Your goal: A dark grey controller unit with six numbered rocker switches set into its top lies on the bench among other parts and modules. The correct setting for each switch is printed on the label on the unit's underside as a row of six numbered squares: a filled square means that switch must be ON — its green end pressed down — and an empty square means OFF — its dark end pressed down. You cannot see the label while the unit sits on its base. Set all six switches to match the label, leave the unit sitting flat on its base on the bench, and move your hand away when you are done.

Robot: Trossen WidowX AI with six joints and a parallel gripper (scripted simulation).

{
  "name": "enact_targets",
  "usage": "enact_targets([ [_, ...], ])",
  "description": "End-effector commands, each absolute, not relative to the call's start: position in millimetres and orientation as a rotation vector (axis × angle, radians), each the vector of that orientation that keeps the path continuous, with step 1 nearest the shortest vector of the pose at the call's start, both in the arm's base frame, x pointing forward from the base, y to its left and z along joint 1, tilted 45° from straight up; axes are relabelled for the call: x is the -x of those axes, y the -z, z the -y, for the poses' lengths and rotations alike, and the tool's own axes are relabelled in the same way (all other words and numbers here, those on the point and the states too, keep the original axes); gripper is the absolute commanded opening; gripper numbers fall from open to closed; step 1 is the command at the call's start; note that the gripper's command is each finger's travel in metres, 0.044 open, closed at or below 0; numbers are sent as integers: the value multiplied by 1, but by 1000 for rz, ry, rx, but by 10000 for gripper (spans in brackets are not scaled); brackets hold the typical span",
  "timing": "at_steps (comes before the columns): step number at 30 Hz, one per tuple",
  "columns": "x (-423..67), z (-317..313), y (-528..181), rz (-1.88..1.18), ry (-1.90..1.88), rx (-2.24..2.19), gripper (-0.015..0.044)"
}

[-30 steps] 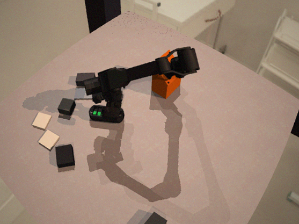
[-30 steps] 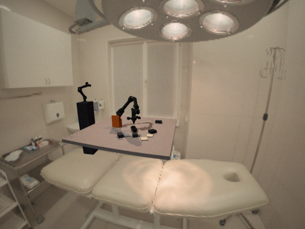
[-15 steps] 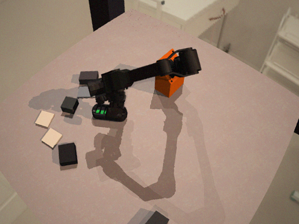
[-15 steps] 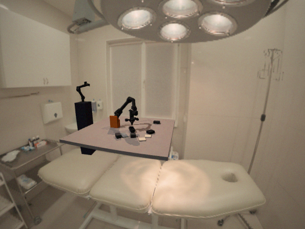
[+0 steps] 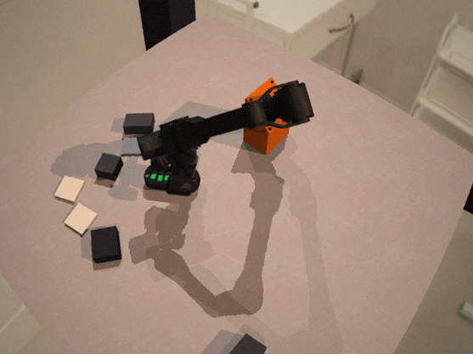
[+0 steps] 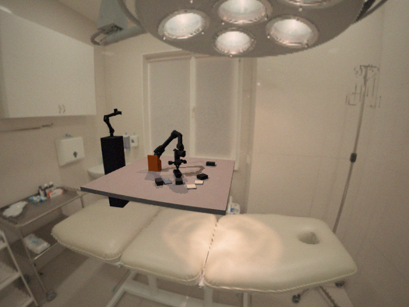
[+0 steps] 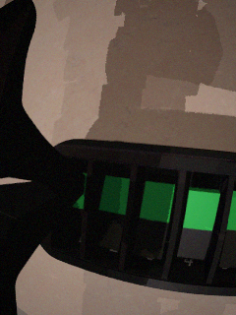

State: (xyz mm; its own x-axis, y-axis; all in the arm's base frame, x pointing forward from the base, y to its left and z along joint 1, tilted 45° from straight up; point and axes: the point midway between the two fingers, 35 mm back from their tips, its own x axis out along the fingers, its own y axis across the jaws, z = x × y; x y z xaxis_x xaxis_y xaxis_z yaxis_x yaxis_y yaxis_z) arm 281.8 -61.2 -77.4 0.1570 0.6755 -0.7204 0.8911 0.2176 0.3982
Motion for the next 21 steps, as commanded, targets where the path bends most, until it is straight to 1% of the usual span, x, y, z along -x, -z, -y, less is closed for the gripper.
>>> enact_targets([
  [1, -280, 56, 81, -1585, 300, -1528, 0],
  [14, -280, 56, 81, -1585, 300, -1528, 0],
  [19, -274, 86, 51, -1585, 302, -1526, 0],
  [21, -273, 87, 49, -1585, 302, -1527, 0],
])
